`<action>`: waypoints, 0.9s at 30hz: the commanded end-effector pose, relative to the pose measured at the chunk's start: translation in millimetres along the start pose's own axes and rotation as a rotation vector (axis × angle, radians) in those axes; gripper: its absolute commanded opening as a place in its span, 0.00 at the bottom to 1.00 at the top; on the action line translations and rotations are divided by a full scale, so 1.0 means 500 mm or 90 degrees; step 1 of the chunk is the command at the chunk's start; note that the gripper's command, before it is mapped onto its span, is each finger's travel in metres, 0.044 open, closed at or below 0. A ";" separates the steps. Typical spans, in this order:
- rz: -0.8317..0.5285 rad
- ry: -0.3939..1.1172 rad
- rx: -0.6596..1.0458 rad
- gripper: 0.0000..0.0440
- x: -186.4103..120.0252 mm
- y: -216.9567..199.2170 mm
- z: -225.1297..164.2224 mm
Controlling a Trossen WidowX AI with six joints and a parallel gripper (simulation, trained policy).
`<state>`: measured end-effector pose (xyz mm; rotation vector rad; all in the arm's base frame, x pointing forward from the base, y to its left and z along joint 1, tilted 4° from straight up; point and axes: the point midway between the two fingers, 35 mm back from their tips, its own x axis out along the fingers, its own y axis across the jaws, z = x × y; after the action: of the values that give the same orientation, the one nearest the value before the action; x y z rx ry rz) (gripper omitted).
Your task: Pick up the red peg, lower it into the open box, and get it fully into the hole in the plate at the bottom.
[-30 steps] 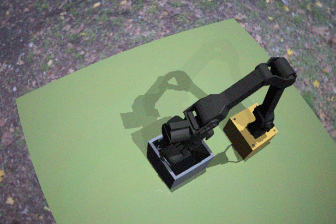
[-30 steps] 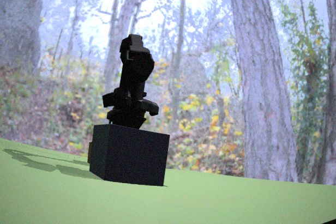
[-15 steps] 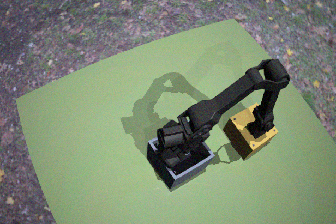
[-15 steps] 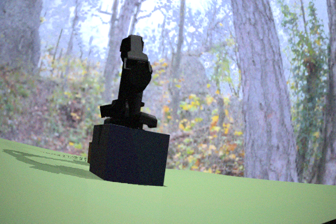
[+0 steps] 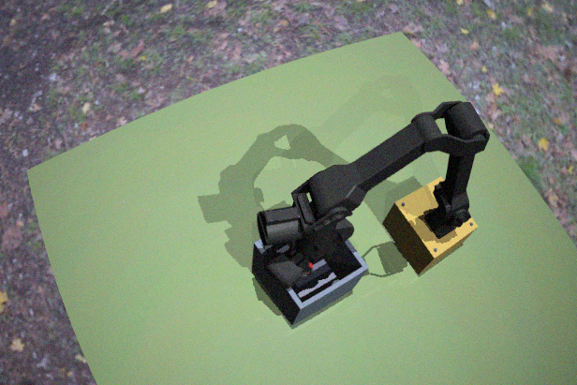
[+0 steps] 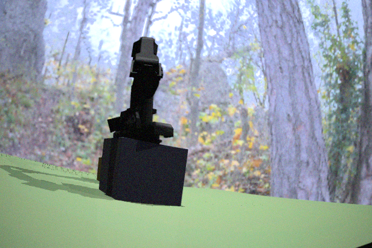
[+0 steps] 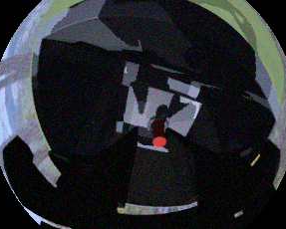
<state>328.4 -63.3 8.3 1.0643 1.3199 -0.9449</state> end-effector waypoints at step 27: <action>0.021 0.100 0.032 0.58 -0.043 0.004 0.047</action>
<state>334.2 -83.1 25.8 1.2039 1.4076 -0.8950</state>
